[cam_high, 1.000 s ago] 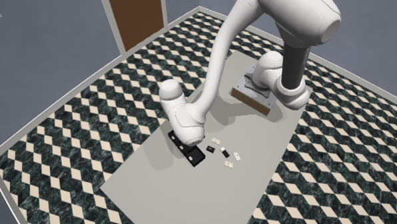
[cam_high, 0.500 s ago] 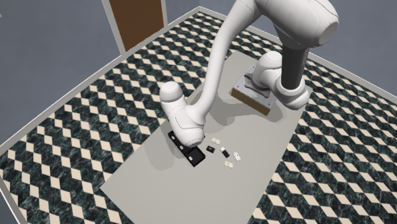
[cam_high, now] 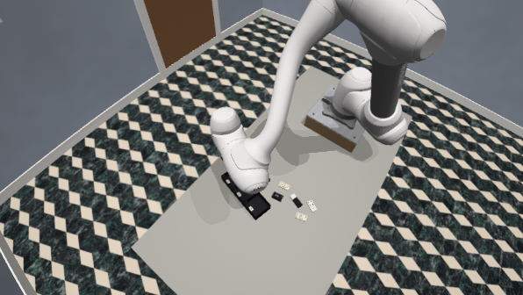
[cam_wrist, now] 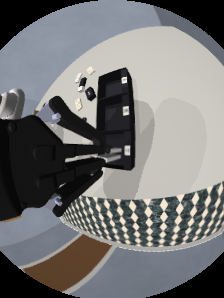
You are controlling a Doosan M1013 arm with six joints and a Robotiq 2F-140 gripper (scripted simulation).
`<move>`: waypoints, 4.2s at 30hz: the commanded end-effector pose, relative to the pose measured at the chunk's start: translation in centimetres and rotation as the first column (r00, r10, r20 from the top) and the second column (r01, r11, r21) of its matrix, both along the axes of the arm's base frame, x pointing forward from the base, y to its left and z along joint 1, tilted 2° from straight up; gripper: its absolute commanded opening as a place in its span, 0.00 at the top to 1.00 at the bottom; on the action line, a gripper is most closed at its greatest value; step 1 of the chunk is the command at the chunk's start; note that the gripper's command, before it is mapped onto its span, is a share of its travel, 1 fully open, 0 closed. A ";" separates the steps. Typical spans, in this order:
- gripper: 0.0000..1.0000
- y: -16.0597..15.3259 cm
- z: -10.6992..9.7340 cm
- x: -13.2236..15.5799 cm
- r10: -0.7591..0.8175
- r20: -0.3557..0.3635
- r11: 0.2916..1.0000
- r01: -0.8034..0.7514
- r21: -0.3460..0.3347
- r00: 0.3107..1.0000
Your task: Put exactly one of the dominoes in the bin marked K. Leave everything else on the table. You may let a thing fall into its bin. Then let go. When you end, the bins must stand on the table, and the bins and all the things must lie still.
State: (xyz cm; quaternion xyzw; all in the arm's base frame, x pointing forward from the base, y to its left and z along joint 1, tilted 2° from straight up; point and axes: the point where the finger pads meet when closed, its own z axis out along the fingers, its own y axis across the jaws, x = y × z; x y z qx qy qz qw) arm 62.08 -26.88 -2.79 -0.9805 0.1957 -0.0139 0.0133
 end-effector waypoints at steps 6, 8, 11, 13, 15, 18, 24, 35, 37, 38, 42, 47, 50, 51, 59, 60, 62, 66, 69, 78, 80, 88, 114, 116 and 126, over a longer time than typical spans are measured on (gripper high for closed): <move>0.95 0.0 0.0 0.0 0.000 0.000 1.000 0.000 0.000 1.000; 0.95 0.0 0.0 0.0 0.000 0.000 1.000 0.000 0.000 1.000; 0.95 0.0 0.0 0.0 0.000 0.000 1.000 0.000 0.000 1.000; 0.95 0.0 0.0 0.0 0.000 0.000 1.000 0.000 0.000 1.000; 0.95 0.0 0.0 0.0 0.000 0.000 1.000 0.000 0.000 1.000; 0.95 0.0 0.0 0.0 0.000 0.000 1.000 0.000 0.000 1.000; 0.95 0.0 0.4 0.0 0.000 0.000 1.000 0.000 0.000 1.000; 0.95 0.0 1.9 -0.1 0.000 0.000 1.000 0.000 0.000 1.000; 0.95 0.0 2.1 -0.1 0.000 0.000 1.000 0.000 0.000 1.000; 0.95 0.0 2.3 -0.1 0.000 0.000 1.000 0.000 0.000 1.000; 0.95 0.0 2.5 -0.1 0.000 0.000 1.000 0.000 0.000 1.000; 0.95 -0.1 4.3 -0.1 0.000 0.000 1.000 0.000 0.000 1.000; 0.95 -0.1 5.5 -0.2 0.000 0.000 1.000 0.000 0.000 1.000; 0.95 -0.1 5.9 -0.2 0.000 0.000 1.000 0.000 0.000 1.000; 0.95 1.8 6.0 0.3 0.000 0.000 1.000 0.000 0.000 1.000; 0.95 2.3 6.0 0.4 0.000 0.000 1.000 0.000 0.000 1.000; 0.95 3.3 6.0 0.7 0.000 0.000 1.000 0.000 0.000 1.000; 0.95 5.2 6.1 1.2 0.000 0.000 1.000 0.000 0.000 1.000; 0.95 6.6 6.1 1.6 0.000 0.000 1.000 0.000 0.000 1.000; 0.95 8.0 5.1 2.0 0.000 0.000 1.000 0.000 0.000 1.000; 0.95 8.0 4.6 2.0 0.000 0.000 1.000 0.000 0.000 1.000; 0.95 8.0 2.5 2.1 0.000 0.000 1.000 0.000 0.000 1.000; 0.95 8.1 0.3 2.1 0.000 0.000 1.000 0.000 0.000 1.000; 0.95 8.1 0.3 2.1 0.000 0.000 1.000 0.000 0.000 1.000; 0.95 8.1 0.3 2.1 0.000 0.000 1.000 0.000 0.000 1.000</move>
